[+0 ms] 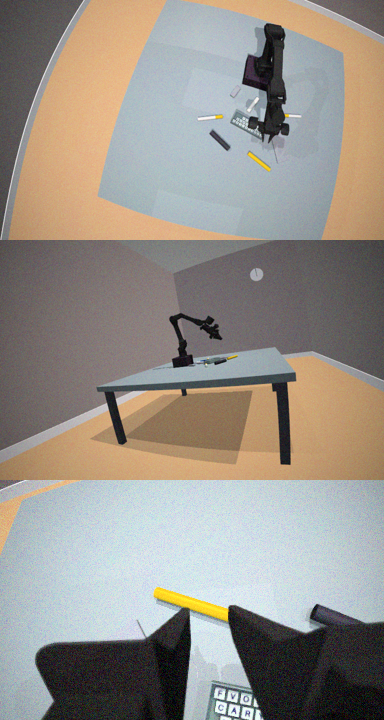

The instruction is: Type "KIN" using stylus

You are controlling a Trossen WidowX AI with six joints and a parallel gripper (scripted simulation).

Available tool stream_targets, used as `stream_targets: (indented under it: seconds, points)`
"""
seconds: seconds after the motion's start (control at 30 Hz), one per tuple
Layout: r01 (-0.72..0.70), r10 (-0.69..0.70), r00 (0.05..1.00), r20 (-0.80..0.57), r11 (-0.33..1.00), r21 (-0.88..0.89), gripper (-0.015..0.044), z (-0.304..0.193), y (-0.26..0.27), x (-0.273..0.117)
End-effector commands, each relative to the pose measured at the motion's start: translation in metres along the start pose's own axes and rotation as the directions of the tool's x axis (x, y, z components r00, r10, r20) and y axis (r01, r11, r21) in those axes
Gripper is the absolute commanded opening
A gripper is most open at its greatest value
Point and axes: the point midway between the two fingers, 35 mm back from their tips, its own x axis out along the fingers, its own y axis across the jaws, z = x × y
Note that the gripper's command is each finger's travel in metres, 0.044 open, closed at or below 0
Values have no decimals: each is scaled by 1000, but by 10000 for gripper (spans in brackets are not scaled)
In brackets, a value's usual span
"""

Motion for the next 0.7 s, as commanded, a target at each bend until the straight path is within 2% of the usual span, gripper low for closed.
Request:
stream_targets:
  seconds: [0.0,0.03,0.17,0.23,0.67]
  points:
    - [84,-65,964,-257,995,62,20,-48,-8,30]
    - [113,-83,941,-327,991,72,0,-62,-11,37]
    - [249,-156,796,-585,965,81,0,-119,-21,52]
    - [296,-179,734,-655,953,71,0,-136,-25,54]
    - [302,-182,725,-664,951,69,0,-138,-35,51]
